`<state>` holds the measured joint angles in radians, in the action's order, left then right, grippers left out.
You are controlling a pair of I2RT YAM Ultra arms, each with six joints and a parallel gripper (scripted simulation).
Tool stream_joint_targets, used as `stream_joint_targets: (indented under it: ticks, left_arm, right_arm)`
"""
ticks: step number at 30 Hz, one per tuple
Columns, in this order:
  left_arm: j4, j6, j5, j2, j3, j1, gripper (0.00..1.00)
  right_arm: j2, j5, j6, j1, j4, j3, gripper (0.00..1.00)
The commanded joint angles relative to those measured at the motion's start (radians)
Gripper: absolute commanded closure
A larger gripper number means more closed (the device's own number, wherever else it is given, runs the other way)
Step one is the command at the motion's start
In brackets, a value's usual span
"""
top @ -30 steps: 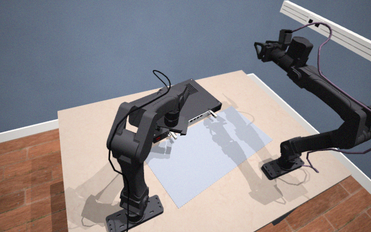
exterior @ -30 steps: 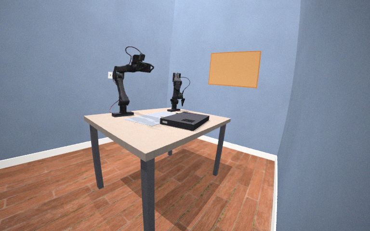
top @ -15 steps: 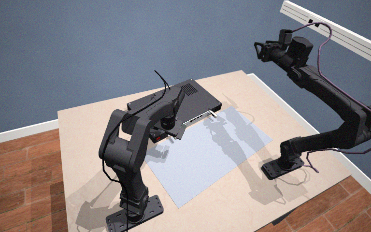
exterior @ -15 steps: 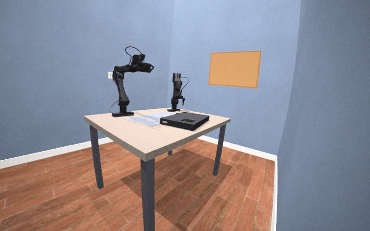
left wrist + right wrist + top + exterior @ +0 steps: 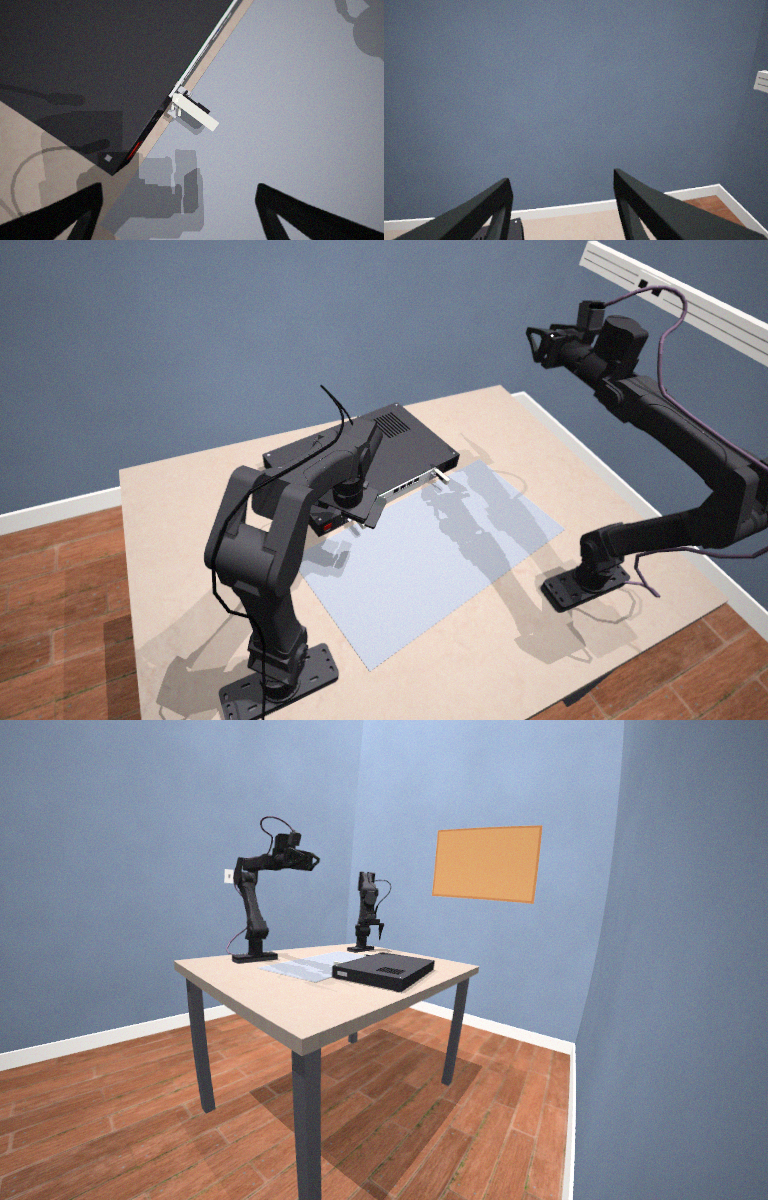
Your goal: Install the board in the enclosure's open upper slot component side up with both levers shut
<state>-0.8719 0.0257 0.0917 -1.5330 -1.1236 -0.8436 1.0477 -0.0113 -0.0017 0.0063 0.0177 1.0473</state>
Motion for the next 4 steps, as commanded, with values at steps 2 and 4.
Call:
stream_joint_targets:
  ticks: [2, 4]
  left_arm:
    - [0.015, 0.006, -0.006, 0.031, -0.006, 0.006, 0.0]
    - [0.016, 0.006, -0.006, 0.031, -0.006, 0.006, 0.0]
  right_arm:
    - [-0.005, 0.011, 0.006, -0.012, -0.022, 0.003, 0.36]
    - [-0.005, 0.011, 0.006, -0.012, -0.022, 0.003, 0.36]
